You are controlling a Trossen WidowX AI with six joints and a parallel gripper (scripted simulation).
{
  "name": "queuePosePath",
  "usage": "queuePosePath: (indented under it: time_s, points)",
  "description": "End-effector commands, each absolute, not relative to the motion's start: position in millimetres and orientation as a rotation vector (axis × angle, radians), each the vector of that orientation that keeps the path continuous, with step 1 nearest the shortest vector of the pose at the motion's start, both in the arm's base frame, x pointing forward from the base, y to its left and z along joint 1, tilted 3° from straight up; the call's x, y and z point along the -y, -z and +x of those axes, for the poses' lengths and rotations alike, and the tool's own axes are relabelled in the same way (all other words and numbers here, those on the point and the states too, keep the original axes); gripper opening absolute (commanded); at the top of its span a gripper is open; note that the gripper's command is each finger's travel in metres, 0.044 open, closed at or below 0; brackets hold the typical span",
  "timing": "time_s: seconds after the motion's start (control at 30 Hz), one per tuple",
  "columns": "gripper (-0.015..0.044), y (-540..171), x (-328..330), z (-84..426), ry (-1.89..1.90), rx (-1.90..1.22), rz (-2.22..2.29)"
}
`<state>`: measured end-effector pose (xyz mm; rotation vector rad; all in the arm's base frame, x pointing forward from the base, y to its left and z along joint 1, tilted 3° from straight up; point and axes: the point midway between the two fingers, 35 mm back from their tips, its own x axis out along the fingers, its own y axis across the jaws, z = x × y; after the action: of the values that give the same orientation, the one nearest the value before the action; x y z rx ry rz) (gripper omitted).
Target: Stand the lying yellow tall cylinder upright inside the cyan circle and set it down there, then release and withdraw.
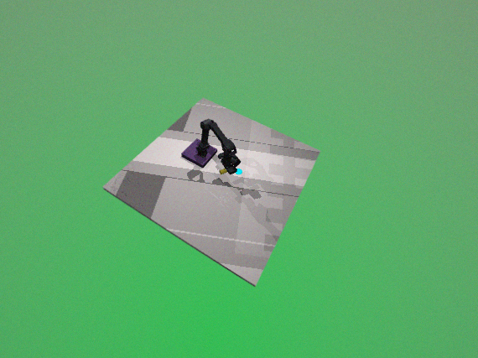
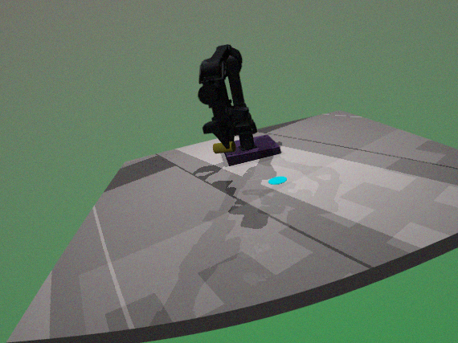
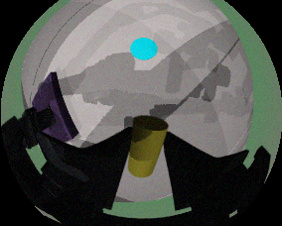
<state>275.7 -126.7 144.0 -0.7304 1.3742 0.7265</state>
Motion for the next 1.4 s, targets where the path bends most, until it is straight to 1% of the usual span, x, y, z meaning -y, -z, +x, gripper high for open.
queuePosePath:
  time_s: [0.0,0.73,1.37]
  points:
    - [0.0105,-146.8,116.8,283.7,-0.706,-1.382,-0.711]
    - [0.0105,-157.4,57.5,316.8,-0.61,-1.407,-0.603]
    - [0.0105,-164.4,10.0,333.1,-0.533,-1.428,-0.505]
